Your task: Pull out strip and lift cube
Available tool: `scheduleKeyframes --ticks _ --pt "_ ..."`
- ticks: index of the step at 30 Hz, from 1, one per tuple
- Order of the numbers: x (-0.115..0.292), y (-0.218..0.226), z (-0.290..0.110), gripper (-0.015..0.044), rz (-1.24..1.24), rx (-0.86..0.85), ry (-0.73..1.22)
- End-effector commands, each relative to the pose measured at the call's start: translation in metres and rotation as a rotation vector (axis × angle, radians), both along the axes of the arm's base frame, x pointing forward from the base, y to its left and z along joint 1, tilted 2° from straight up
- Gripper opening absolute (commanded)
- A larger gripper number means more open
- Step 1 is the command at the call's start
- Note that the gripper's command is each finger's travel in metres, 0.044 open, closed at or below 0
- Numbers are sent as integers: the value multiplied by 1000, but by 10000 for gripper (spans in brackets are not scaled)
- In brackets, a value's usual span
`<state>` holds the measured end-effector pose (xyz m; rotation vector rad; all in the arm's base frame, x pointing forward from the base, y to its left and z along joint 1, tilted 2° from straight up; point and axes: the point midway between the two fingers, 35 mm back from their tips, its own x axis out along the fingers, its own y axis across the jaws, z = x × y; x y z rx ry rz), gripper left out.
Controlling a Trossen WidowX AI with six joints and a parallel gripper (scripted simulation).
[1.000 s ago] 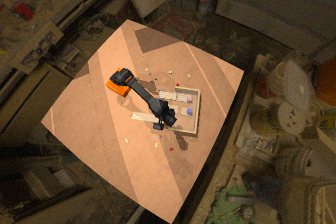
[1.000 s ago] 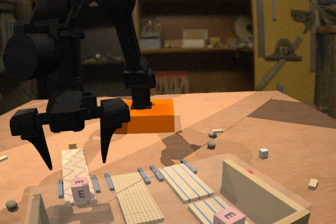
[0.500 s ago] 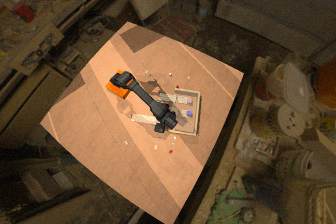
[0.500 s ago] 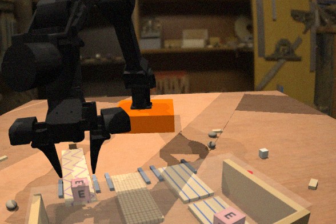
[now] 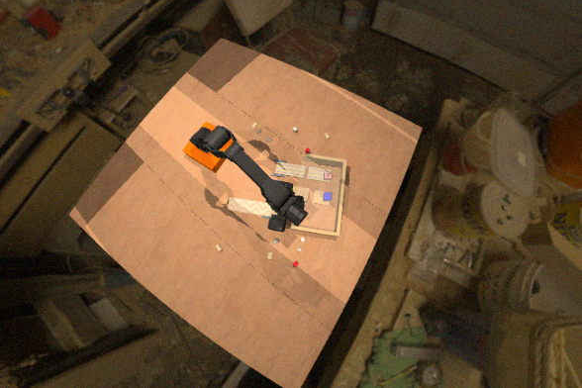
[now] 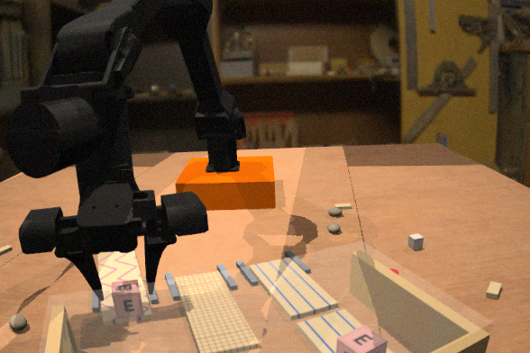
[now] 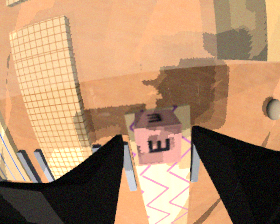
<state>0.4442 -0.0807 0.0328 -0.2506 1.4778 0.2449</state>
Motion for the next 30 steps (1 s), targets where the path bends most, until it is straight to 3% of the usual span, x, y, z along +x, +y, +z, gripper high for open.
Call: scheduleKeyframes --ticks 1,10,14,21,25,30 --pt "-1 0 -10 250 -3 -4 7" --pt "-1 0 -15 250 -3 -4 7" --pt "0 0 -13 145 0 1 4" --pt "0 0 -13 98 0 1 4" --pt "-3 1 -11 0 0 1 4" --pt "-19 3 1 0 -1 0 6"
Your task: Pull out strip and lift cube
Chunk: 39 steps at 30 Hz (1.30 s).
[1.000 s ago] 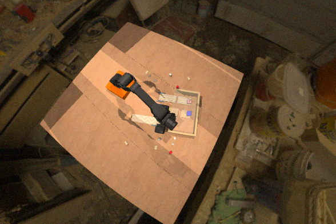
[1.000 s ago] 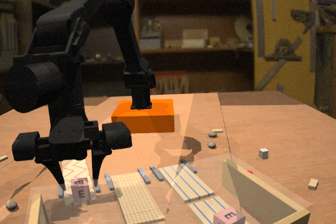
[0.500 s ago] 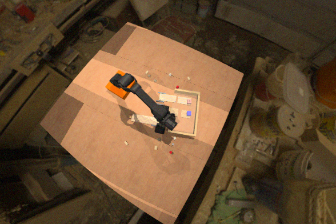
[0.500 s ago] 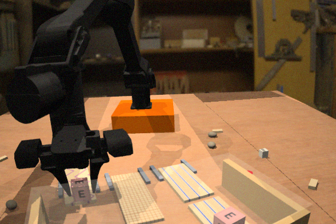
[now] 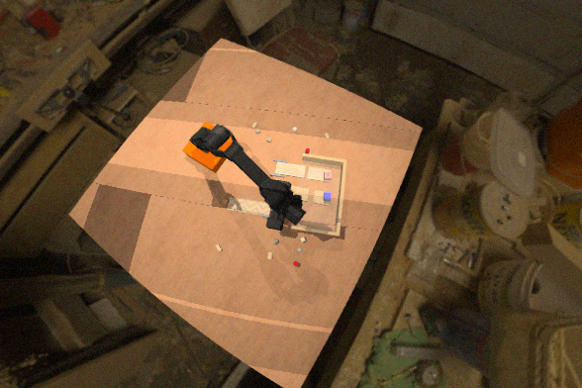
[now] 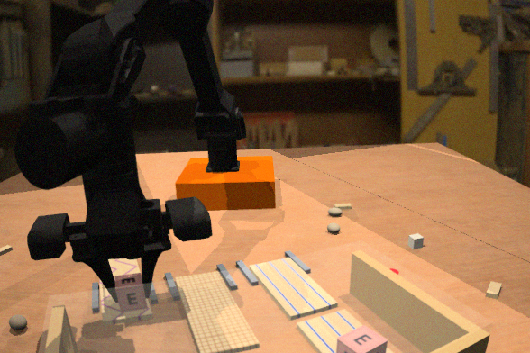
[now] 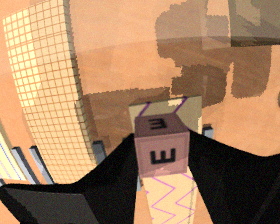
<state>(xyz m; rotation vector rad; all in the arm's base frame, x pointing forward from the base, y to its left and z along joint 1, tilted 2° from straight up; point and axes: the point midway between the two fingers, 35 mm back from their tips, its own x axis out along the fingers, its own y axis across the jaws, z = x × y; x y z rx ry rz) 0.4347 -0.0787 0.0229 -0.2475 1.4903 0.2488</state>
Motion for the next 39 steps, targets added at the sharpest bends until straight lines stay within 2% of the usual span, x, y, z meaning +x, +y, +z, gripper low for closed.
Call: scheduleKeyframes --ticks 1,12,18,39 --pt "-13 2 13 0 -1 -3 -7" --pt "-52 9 34 0 -3 -5 -2" --pt "-58 10 35 0 -3 -5 -1" --pt "-132 23 29 0 -3 -4 4"
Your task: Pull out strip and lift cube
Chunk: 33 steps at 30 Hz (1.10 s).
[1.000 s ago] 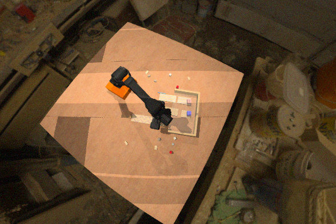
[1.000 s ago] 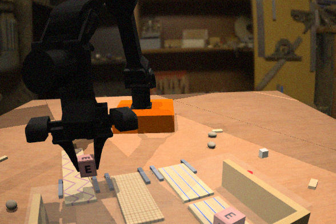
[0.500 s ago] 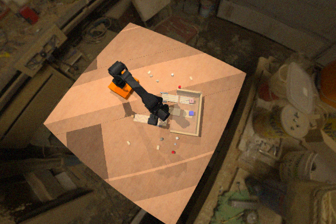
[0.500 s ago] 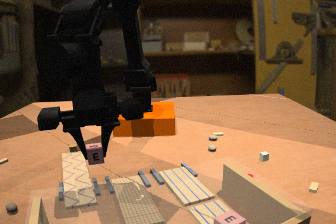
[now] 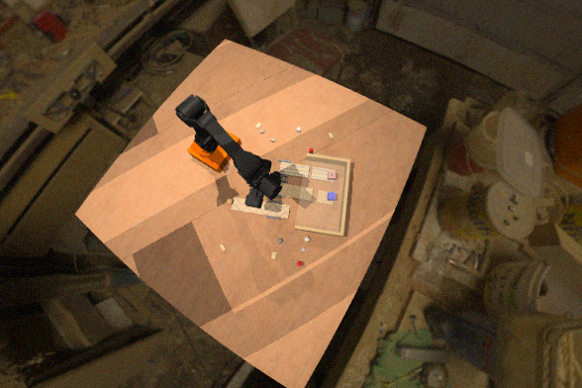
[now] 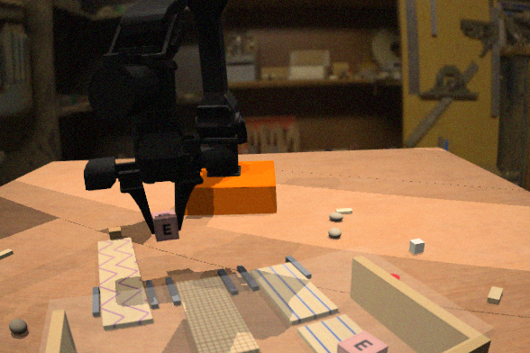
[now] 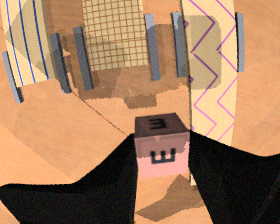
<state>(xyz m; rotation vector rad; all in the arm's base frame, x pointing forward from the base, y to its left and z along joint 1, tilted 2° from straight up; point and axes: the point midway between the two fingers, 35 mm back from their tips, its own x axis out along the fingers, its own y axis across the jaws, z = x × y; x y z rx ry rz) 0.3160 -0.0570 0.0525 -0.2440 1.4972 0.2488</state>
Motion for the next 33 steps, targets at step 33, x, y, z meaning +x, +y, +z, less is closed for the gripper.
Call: scheduleKeyframes --ticks 33 --pt "-21 2 34 0 -1 -6 -3"
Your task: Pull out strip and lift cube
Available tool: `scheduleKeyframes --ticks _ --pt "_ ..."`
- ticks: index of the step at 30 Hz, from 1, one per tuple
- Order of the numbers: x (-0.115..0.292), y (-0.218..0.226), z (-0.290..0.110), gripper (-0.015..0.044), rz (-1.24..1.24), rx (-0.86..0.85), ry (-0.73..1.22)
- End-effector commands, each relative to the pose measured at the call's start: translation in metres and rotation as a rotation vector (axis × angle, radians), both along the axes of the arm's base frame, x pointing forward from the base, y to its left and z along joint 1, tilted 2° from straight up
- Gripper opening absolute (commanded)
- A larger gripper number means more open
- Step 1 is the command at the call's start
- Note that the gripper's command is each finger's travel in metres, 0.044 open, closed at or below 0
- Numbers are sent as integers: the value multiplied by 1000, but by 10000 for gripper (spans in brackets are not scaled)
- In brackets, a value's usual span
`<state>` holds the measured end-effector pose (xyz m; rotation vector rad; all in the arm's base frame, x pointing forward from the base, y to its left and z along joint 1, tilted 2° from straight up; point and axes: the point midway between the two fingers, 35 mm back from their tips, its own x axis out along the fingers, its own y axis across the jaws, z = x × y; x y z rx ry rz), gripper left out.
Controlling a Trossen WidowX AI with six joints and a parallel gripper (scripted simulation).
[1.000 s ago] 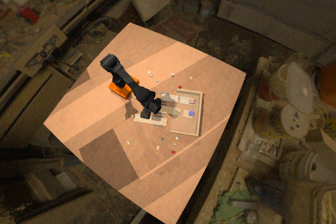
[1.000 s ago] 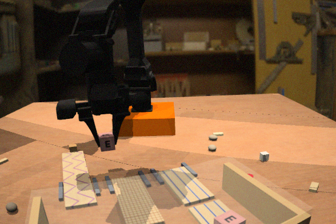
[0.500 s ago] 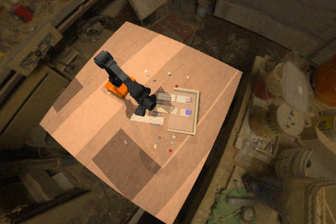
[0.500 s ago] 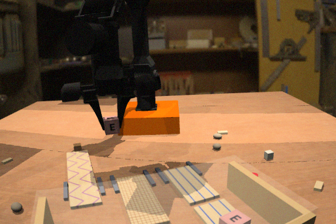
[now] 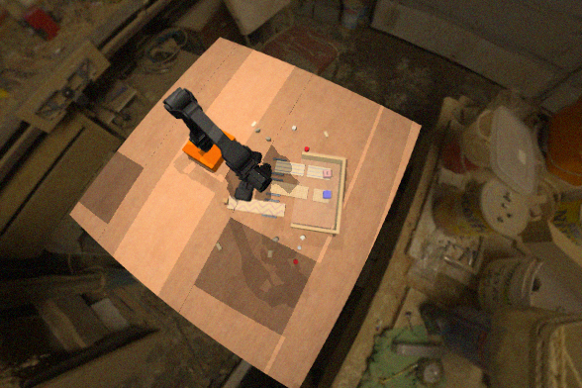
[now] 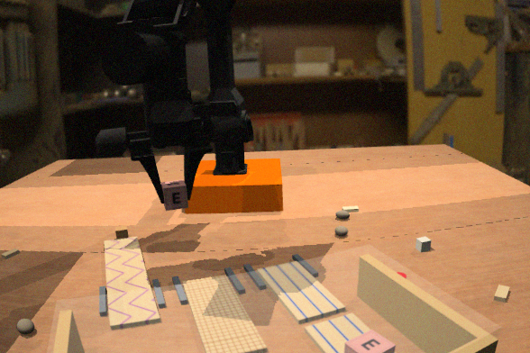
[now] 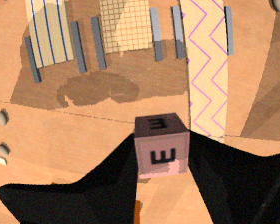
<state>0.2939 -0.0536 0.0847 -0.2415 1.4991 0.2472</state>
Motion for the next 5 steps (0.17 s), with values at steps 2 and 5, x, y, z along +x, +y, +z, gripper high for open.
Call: scheduleKeyframes --ticks 2,5 --pt "1 -1 2 0 2 -6 -4" --pt "1 -1 2 0 2 -6 -4"
